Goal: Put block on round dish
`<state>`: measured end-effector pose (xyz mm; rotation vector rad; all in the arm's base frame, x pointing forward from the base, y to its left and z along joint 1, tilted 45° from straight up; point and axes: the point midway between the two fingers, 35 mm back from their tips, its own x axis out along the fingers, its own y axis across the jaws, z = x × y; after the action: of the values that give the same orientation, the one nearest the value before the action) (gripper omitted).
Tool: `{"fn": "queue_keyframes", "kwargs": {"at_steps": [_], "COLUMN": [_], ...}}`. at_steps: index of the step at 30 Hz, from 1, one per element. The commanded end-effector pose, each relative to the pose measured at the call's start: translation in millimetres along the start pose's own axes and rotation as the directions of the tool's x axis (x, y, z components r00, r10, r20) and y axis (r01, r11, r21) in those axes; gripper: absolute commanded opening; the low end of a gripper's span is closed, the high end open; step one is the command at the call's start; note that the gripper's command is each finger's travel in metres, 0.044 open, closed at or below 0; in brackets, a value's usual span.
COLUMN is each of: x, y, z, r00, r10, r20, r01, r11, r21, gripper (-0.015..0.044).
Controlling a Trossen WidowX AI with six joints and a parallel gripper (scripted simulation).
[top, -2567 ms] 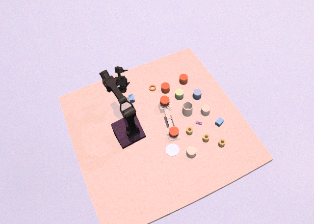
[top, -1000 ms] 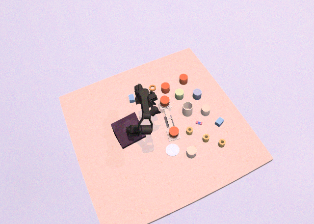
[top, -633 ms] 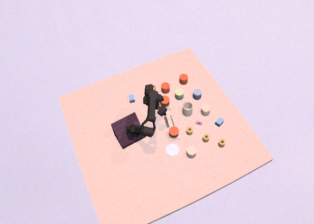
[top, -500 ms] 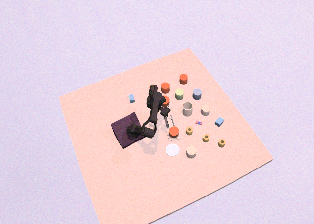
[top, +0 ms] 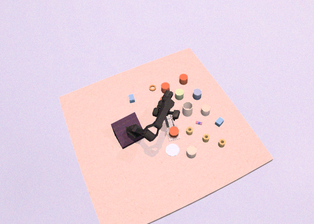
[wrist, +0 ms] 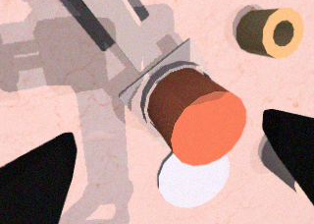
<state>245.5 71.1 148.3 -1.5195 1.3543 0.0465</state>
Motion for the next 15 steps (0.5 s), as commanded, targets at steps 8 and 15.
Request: {"fn": "queue_keyframes", "kwargs": {"at_steps": [8, 15], "x": [26.2, 40.7], "y": [-31.7, -48.6], "z": [-21.3, -37.2], "r00": [0.992, 0.984], "r10": [0.121, 0.175], "r20": [-0.025, -0.032], "r01": [-0.123, -0.167], "r11": [0.937, 0.848], "r21": [-0.328, -0.503], "gripper": [0.044, 0.044]}}
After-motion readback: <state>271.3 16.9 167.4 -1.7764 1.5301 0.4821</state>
